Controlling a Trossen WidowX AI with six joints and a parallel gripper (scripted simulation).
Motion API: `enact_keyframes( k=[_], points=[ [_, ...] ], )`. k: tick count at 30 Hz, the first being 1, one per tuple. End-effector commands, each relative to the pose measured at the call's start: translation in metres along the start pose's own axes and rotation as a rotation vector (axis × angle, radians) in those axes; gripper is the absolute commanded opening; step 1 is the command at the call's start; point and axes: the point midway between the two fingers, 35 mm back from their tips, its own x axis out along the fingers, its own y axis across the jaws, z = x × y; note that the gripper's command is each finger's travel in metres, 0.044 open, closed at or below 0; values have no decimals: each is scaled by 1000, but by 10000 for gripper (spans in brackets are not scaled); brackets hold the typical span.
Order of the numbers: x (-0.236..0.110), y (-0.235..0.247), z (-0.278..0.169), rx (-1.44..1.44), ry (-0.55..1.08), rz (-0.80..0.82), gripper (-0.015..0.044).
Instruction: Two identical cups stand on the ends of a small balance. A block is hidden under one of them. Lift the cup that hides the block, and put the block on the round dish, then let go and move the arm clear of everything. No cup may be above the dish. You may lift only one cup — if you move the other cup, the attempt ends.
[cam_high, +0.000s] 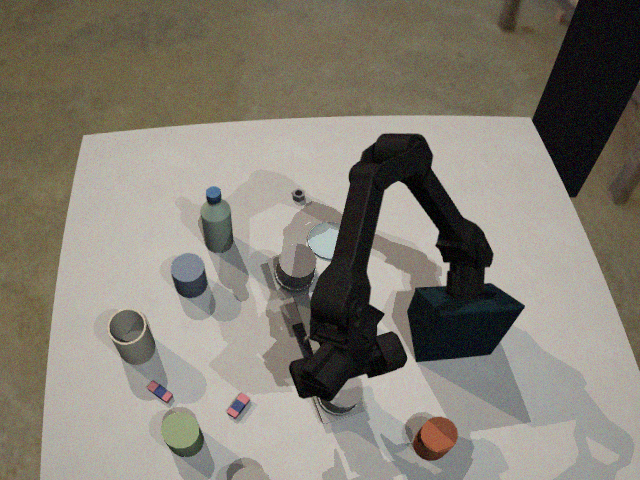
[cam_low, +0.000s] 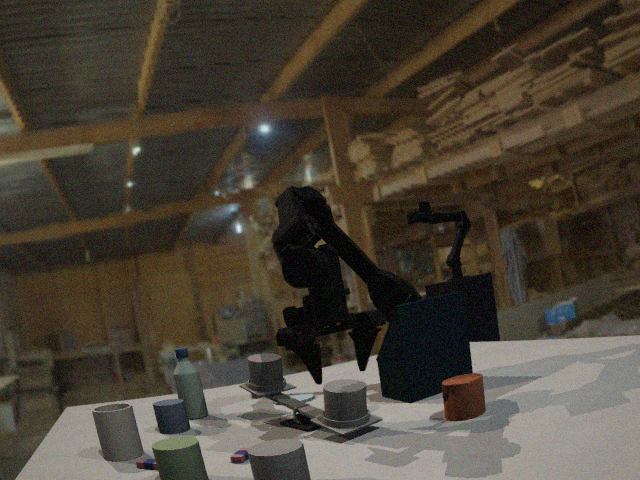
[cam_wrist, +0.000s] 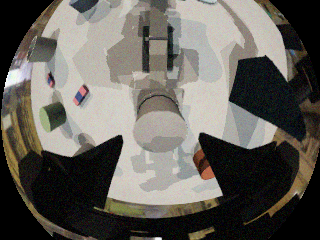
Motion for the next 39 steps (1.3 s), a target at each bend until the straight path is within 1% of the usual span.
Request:
enact_keyframes(
  k=[1,36,39],
  points=[
    [6,1,0,-4,-4,4,440],
    [60,0,1,-4,-7,4,440],
    [60,0,1,-4,-7,4,361]
  ],
)
